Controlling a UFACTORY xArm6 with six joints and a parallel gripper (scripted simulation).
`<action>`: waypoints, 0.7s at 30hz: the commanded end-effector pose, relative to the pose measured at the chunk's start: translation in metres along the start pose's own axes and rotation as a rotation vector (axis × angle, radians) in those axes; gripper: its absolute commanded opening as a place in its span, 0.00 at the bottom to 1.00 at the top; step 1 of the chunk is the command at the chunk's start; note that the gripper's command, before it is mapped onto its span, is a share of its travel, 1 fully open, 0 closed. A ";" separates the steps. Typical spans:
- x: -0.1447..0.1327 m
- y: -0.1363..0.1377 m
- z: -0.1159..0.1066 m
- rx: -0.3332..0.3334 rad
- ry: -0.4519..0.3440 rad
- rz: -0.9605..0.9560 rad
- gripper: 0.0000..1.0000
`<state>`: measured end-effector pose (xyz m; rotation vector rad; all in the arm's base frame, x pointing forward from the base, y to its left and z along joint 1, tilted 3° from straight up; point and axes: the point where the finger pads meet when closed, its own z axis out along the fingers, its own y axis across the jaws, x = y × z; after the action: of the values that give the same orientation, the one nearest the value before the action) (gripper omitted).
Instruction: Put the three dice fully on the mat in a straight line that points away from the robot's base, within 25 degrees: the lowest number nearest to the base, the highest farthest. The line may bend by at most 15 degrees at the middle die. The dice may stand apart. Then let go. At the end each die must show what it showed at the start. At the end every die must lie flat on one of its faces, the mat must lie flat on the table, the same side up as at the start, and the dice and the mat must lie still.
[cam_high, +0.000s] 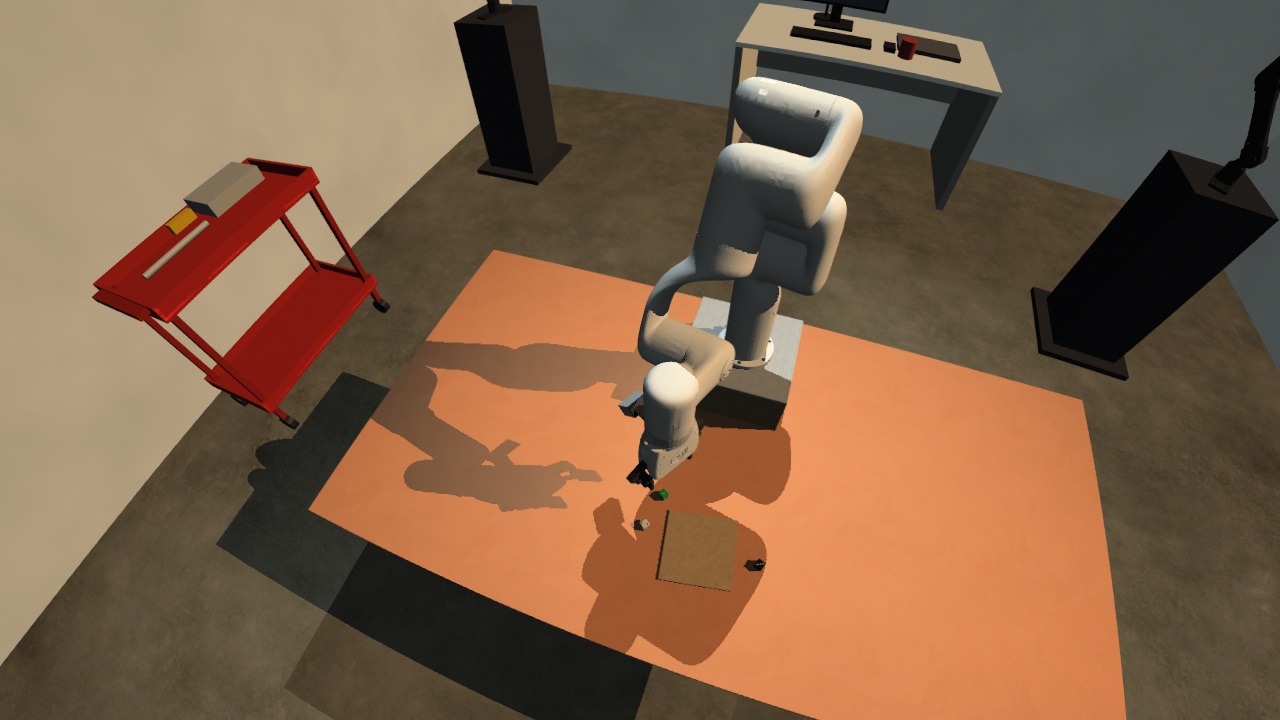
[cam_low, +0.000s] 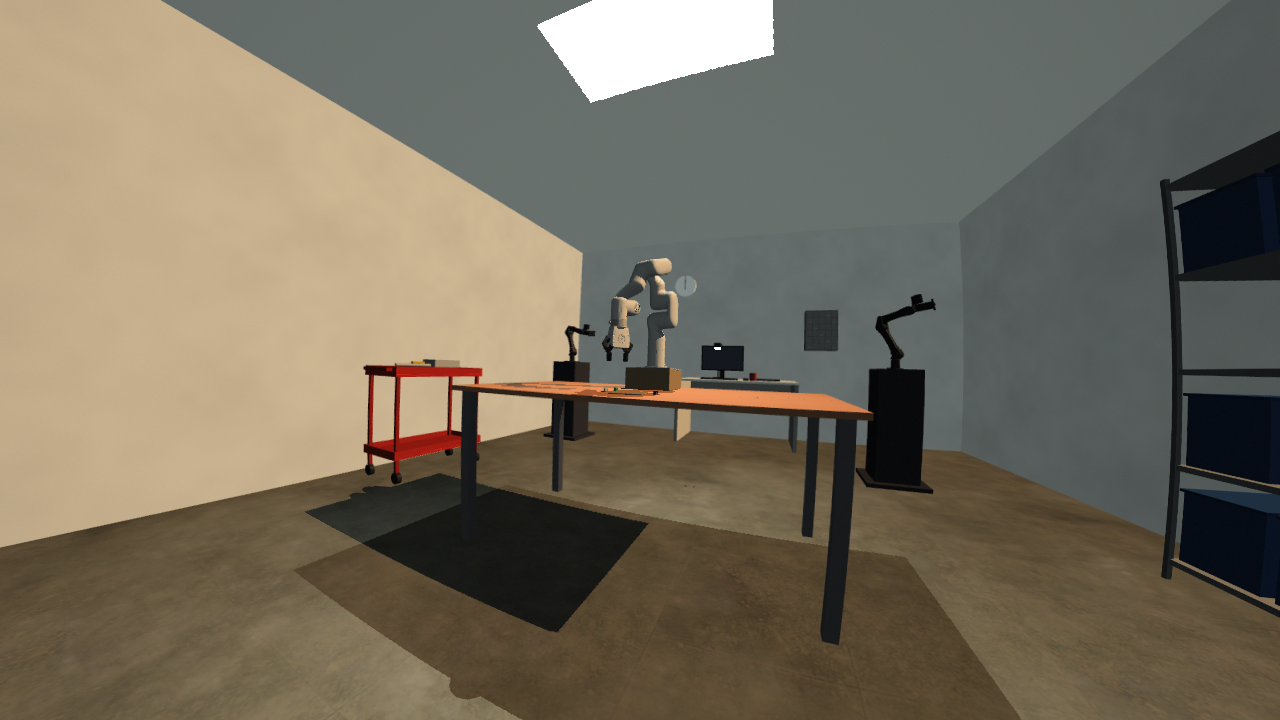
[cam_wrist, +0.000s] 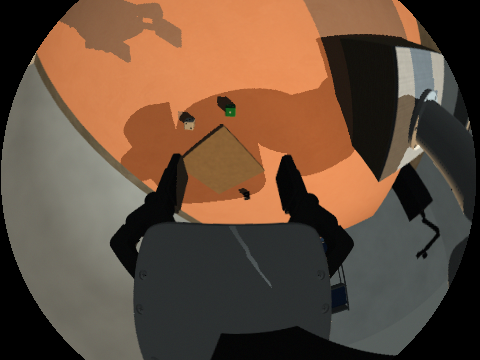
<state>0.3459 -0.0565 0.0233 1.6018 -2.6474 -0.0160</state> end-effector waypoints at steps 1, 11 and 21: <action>0.000 -0.001 -0.001 0.003 -0.001 0.001 1.00; 0.000 -0.001 0.000 0.003 -0.001 -0.040 1.00; 0.000 -0.002 0.004 0.004 0.000 -0.293 1.00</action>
<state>0.3459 -0.0570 0.0209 1.7867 -2.5218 -0.0135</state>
